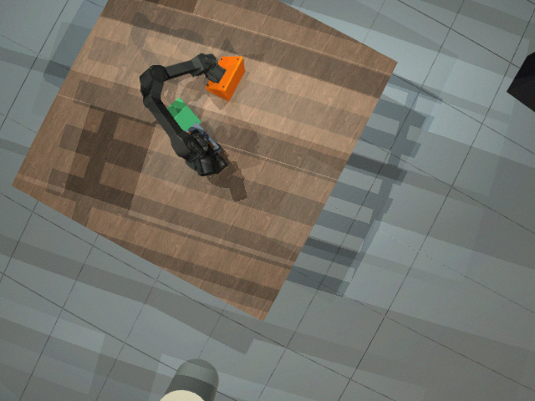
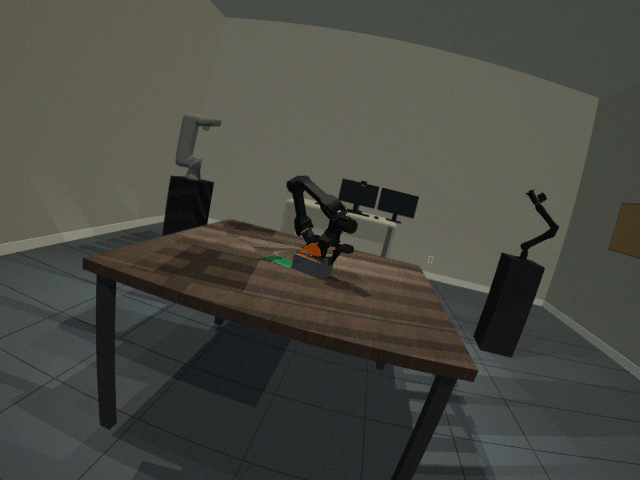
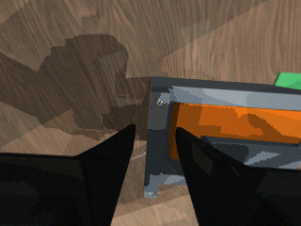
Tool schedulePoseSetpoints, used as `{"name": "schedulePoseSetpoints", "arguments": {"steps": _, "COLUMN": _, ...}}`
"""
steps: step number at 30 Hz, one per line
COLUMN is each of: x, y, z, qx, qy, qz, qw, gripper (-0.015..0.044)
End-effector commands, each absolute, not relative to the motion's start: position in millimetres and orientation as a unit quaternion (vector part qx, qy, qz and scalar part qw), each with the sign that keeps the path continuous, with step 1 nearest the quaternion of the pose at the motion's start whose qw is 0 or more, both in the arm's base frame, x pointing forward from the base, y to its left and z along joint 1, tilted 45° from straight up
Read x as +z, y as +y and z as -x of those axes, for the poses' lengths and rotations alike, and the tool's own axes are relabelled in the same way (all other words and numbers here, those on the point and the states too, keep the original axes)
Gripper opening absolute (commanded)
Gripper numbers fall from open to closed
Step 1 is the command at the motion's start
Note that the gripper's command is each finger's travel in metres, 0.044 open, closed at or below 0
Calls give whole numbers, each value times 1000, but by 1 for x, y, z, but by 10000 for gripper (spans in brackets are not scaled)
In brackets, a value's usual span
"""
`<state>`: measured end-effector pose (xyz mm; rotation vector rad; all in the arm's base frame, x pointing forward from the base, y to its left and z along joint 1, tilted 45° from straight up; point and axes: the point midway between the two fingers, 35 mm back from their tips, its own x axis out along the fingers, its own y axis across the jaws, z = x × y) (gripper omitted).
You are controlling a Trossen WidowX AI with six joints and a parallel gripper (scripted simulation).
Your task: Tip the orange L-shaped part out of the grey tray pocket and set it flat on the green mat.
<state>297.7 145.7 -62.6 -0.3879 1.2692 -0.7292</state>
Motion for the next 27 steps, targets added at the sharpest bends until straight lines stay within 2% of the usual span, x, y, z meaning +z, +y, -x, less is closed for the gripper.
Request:
{"name": "schedulePoseSetpoints", "arguments": {"steps": 1, "x": -67, "y": 139, "z": -298, "qx": -332, "qy": 576, "qz": 181, "qw": 725, "gripper": 180}}
{"name": "schedulePoseSetpoints", "arguments": {"steps": 27, "x": -81, "y": 125, "z": -300, "qx": -333, "qy": 576, "qz": 181, "qw": 725, "gripper": 180}}
